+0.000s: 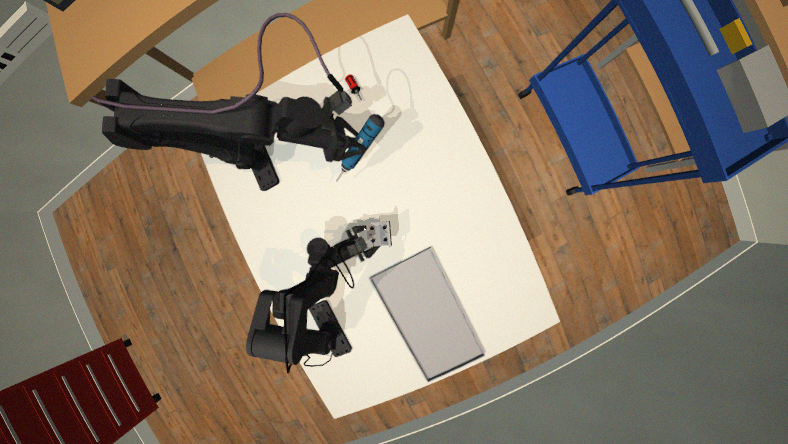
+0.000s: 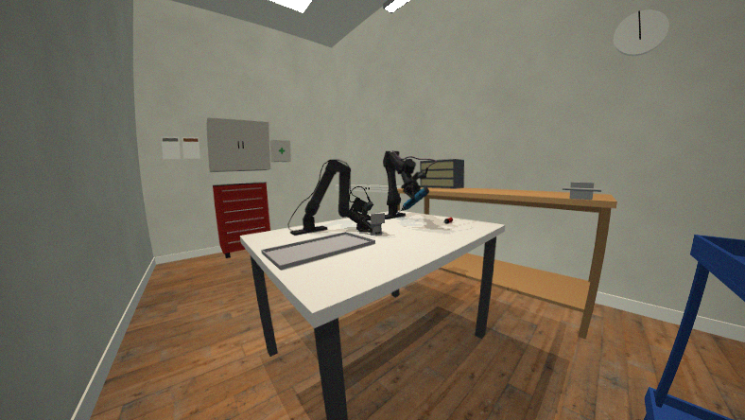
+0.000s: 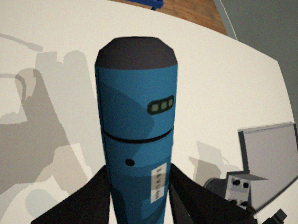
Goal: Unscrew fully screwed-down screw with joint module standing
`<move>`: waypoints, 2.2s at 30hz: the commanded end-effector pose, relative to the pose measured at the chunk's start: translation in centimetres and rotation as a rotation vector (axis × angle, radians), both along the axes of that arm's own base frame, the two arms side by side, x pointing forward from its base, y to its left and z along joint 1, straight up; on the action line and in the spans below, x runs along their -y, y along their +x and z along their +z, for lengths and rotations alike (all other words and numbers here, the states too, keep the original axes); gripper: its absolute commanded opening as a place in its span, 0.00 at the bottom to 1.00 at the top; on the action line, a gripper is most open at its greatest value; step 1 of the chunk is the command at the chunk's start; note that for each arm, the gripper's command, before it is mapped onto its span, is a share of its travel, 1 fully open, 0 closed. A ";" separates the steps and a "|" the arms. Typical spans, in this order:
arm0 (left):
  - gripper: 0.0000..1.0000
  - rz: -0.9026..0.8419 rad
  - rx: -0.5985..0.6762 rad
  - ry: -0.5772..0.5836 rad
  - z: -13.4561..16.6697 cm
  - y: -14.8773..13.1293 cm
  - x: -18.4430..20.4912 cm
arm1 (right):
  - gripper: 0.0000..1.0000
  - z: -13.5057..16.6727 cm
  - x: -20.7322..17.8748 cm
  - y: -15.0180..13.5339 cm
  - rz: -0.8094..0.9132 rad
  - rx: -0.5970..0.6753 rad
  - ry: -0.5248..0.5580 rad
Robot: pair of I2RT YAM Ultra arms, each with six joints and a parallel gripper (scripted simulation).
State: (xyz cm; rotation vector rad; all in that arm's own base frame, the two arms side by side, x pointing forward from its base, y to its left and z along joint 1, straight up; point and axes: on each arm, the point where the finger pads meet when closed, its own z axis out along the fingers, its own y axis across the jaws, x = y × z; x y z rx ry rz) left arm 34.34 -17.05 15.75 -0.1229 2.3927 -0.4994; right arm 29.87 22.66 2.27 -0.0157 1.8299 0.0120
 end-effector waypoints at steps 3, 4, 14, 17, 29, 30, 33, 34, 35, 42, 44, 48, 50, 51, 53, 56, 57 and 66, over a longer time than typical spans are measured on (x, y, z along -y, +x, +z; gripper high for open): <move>0.42 -0.048 0.159 -0.039 3.2 1.1 1.6 | 0.59 0.5 -0.2 0.2 -0.002 0.012 0.019; 0.42 -0.064 0.183 -0.047 4.0 1.2 2.1 | 0.59 0.5 -0.2 0.2 -0.002 0.012 0.019; 0.42 -0.190 0.290 -0.045 5.8 0.4 5.4 | 0.59 0.5 -0.2 0.2 -0.002 0.012 0.019; 0.42 -0.168 0.305 -0.042 5.9 0.9 4.6 | 0.59 0.5 -0.2 0.2 -0.002 0.012 0.019; 0.42 -0.327 0.416 -0.038 7.5 -1.5 8.9 | 0.59 0.5 -0.2 0.2 -0.002 0.012 0.019; 0.42 -0.340 0.426 -0.038 7.7 -1.6 9.2 | 0.59 0.5 -0.2 0.2 -0.002 0.012 0.019; 0.42 -0.321 0.459 -0.041 8.2 -0.9 8.6 | 0.59 0.5 -0.2 0.2 -0.002 0.012 0.019; 0.42 -0.321 0.459 -0.041 8.2 -0.9 8.6 | 0.59 0.5 -0.2 0.2 -0.002 0.012 0.019; 0.42 -0.321 0.459 -0.041 8.2 -0.9 8.6 | 0.59 0.5 -0.2 0.2 -0.002 0.012 0.019; 0.42 -0.419 0.534 -0.045 9.4 -3.1 11.3 | 0.59 0.5 -0.2 0.2 -0.002 0.012 0.019; 0.42 -0.443 0.552 -0.044 9.5 -3.5 11.8 | 0.59 0.5 -0.2 0.2 -0.002 0.012 0.019; 0.42 -0.480 0.589 -0.047 10.3 -4.2 12.7 | 0.59 0.5 -0.2 0.2 -0.002 0.012 0.019; 0.42 -0.461 0.608 -0.045 10.5 -3.5 12.1 | 0.59 0.5 -0.2 0.2 -0.002 0.012 0.019; 0.42 -0.461 0.608 -0.045 10.5 -3.5 12.1 | 0.59 0.5 -0.2 0.2 -0.002 0.012 0.019; 0.42 -0.484 0.629 -0.049 10.3 -4.4 12.8 | 0.59 0.5 -0.2 0.2 -0.002 0.012 0.019; 0.42 -0.514 0.661 -0.058 11.8 -5.1 13.8 | 0.59 0.5 -0.2 0.2 -0.002 0.012 0.019; 0.42 -0.530 0.664 -0.054 11.1 -5.6 13.9 | 0.59 0.5 -0.2 0.2 -0.002 0.012 0.019; 0.42 -0.597 0.748 -0.056 12.5 -7.1 15.4 | 0.59 0.5 -0.2 0.2 -0.002 0.012 0.019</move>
